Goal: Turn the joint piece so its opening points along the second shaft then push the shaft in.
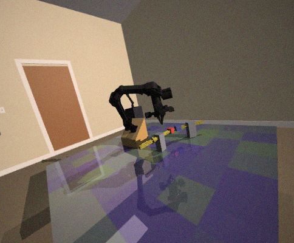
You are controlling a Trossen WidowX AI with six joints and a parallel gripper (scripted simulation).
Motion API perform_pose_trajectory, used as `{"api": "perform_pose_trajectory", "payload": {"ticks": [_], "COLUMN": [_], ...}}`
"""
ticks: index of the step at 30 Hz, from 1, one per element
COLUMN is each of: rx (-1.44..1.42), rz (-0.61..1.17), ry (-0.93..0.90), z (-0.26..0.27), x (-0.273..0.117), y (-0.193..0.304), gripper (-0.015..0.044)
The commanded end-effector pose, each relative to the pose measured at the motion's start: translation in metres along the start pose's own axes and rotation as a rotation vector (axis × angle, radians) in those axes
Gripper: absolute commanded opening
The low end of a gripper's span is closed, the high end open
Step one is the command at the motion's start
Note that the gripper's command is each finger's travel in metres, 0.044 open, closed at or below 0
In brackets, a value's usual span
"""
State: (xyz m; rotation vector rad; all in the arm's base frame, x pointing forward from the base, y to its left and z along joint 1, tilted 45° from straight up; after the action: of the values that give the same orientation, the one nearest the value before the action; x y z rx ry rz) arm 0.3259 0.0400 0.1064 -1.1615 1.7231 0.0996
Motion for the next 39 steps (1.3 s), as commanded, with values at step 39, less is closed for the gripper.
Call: {"api": "perform_pose_trajectory", "payload": {"ticks": [39], "rx": [0.890], "rz": [-0.065], "ry": [0.045], "z": [-0.156], "x": [0.060], "y": [-0.063], "gripper": [0.0000]}}
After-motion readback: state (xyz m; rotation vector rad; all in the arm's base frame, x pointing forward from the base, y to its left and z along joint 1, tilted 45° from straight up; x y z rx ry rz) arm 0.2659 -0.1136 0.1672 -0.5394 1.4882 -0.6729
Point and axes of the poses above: the point midway between the two fingers, 35 mm back from their tips, its own x axis out along the fingers, its own z axis across the jaws, y = z × x, the point moved 3 cm from there along -x, back along the fingers, and after that the axes turned 5 degrees about -x, right-handed, at the moved point
